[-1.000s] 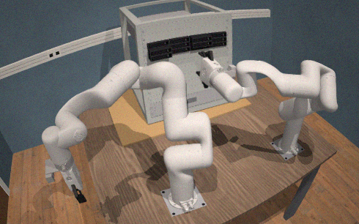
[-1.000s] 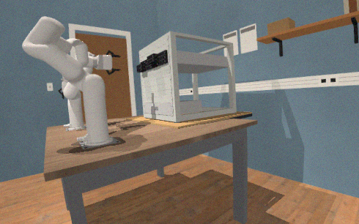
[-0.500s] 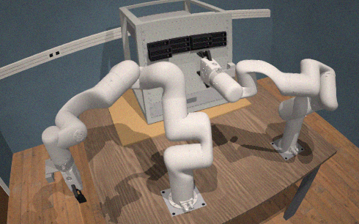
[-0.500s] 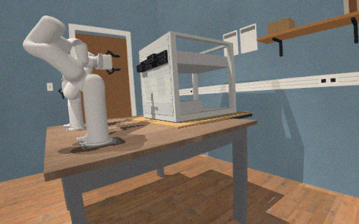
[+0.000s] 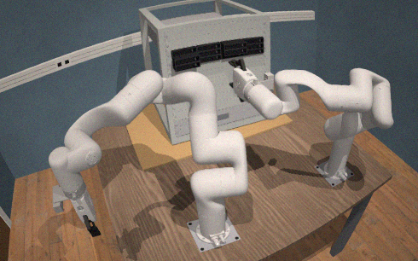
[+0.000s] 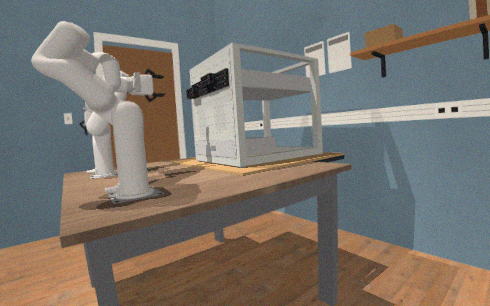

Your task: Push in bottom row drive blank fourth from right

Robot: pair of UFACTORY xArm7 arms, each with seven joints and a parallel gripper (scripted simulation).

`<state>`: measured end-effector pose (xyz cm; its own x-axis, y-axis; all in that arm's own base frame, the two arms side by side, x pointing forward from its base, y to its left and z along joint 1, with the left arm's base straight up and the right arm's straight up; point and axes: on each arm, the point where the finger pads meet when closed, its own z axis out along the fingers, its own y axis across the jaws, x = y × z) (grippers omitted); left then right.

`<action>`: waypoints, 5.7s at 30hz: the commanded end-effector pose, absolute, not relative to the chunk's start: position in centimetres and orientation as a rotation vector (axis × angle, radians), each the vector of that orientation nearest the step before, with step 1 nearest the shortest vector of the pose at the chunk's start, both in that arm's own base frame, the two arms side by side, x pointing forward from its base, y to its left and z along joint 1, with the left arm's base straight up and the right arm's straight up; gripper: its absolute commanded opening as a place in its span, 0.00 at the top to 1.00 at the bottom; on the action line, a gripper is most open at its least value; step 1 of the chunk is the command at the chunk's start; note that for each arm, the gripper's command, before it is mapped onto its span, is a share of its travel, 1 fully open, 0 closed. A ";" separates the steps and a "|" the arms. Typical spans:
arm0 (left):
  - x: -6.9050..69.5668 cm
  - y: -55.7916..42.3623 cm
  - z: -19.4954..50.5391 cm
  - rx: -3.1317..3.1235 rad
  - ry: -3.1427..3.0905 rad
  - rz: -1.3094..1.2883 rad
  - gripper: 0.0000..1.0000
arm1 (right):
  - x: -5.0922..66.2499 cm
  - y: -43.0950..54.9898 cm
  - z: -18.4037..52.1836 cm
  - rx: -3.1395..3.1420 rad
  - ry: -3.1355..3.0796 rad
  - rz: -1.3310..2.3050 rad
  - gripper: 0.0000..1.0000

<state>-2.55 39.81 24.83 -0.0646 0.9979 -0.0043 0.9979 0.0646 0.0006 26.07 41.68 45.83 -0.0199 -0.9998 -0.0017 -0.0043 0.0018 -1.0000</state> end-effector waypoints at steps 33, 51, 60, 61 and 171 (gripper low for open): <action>-2.6 39.9 25.0 2.148 2.292 0.000 0.00 | 23.5 48.0 43.1 -1.197 1.226 -1.223 0.00; -2.6 39.9 25.0 2.148 2.292 0.000 0.00 | 23.3 48.5 42.9 -1.197 1.226 -1.223 0.00; -2.6 39.9 25.0 2.148 2.292 0.000 0.00 | 23.3 48.5 42.9 -1.197 1.226 -1.223 0.00; -2.6 39.9 25.0 2.148 2.292 0.000 0.00 | 23.3 48.5 42.9 -1.197 1.226 -1.223 0.00; -2.6 39.9 25.0 2.148 2.292 0.000 0.00 | 23.7 48.4 44.4 -1.305 1.156 -1.316 1.00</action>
